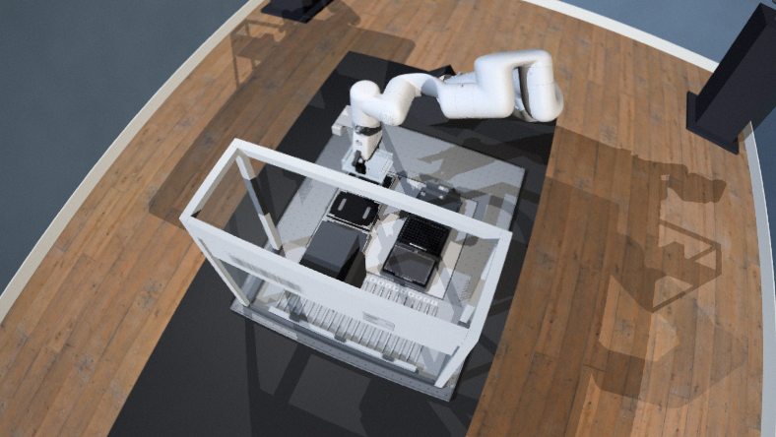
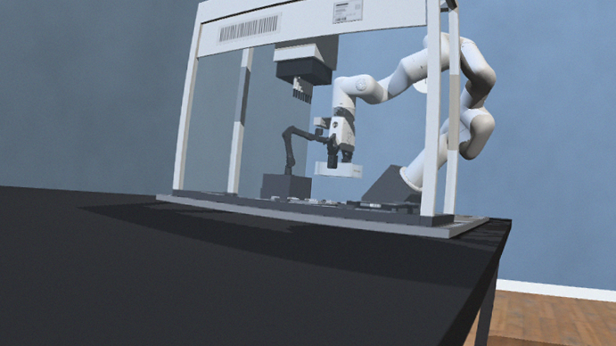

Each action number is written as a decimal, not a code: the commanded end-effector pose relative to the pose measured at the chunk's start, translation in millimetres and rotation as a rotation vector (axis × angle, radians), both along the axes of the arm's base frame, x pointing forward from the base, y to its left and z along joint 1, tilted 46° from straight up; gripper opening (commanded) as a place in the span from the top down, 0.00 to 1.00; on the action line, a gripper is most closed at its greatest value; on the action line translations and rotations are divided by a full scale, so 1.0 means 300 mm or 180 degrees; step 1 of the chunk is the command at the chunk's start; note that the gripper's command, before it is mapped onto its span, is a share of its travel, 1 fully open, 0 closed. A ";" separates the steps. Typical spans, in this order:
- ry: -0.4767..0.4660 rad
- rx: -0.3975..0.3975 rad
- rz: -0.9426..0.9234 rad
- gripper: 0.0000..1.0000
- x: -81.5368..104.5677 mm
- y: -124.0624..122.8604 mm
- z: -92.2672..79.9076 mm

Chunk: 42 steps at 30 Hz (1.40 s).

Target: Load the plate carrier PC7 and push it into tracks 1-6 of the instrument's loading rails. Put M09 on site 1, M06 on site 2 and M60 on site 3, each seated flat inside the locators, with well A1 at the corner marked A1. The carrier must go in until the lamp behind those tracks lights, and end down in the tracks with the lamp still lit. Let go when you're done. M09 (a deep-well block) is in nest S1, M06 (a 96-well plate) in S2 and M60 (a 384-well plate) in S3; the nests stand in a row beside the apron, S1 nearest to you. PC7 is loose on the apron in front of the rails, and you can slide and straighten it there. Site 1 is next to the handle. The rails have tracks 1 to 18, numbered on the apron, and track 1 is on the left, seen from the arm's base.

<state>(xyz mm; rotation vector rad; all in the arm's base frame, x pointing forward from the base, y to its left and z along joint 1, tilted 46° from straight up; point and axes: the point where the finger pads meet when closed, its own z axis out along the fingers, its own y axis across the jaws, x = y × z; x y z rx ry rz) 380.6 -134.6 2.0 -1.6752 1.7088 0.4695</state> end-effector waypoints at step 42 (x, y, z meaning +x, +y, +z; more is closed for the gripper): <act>-0.0078 -0.0035 0.0064 1.00 -0.035 -0.106 0.127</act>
